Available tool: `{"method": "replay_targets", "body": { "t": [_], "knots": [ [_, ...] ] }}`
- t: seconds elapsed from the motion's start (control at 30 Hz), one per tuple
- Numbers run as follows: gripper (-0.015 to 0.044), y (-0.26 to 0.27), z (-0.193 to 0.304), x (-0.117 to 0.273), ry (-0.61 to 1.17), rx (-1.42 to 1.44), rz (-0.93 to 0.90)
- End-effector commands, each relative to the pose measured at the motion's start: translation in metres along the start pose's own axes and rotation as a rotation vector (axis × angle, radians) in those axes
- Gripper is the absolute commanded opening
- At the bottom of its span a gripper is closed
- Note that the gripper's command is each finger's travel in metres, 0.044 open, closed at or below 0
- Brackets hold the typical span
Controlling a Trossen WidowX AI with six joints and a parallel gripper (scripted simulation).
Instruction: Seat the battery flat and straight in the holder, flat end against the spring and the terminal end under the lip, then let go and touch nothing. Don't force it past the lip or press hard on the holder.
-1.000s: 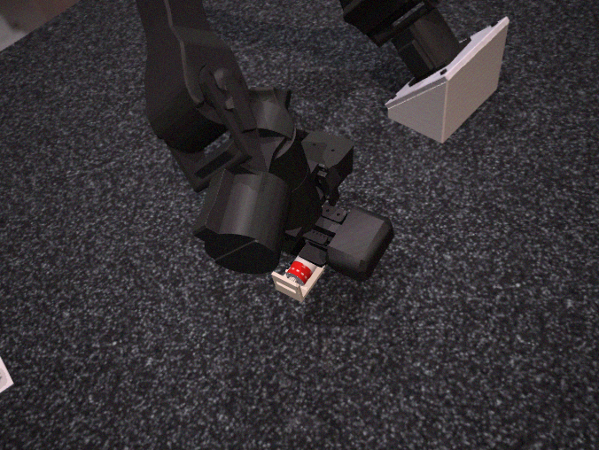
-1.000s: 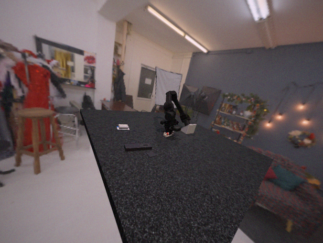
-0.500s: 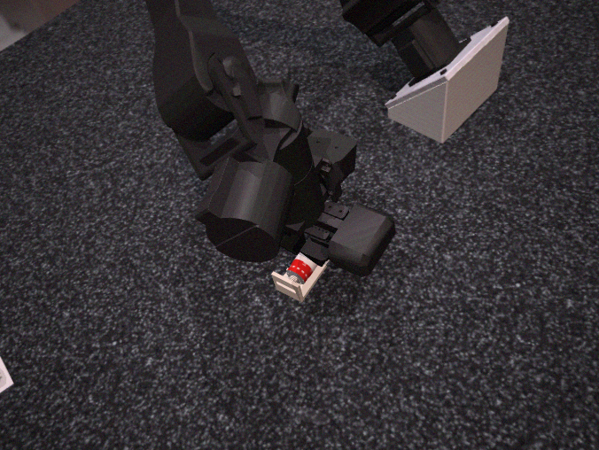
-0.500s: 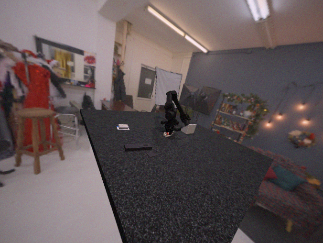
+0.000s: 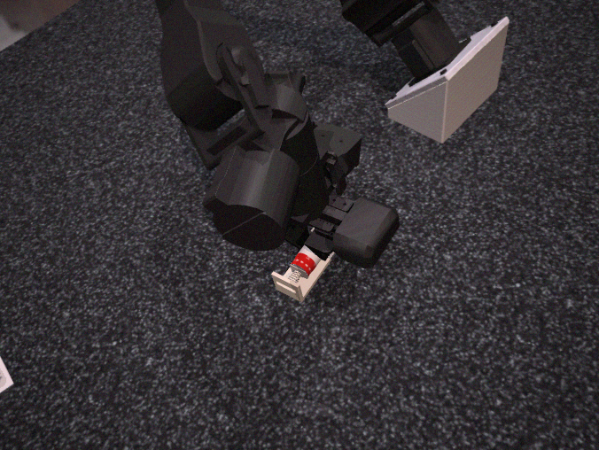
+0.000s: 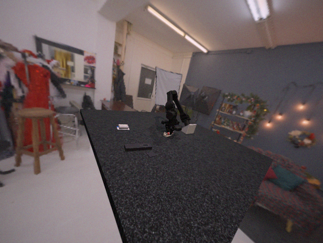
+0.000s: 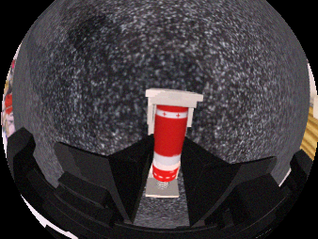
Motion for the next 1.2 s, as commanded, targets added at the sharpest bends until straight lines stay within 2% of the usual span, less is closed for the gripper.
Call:
{"method": "replay_targets", "body": {
  "t": [0.0, 0.57, 0.7, 1.13, 1.17],
  "knots": [
    [0.0079, 0.001, -0.003, 0.0, 0.004, 0.003, -0.001],
    [0.0079, 0.001, -0.003, -0.001, 0.005, 0.003, 0.001],
    [0.0181, 0.001, -0.003, -0.001, 0.005, 0.003, 0.001],
    [0.0181, 0.0, -0.003, 0.015, 0.006, -0.001, 0.003],
    [0.0208, 0.0, -0.003, 0.014, 0.01, 0.005, 0.0]
  ]
}}
Point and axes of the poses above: the point midway between the two fingers, 35 mm back from their tips, its own x axis back along the fingers, its own y axis across the jaws, z = x × y, the point moved 5 cm from there along x, back along the fingers, and after that the axes turned 5 degrees about -x, right-handed, at the moved point
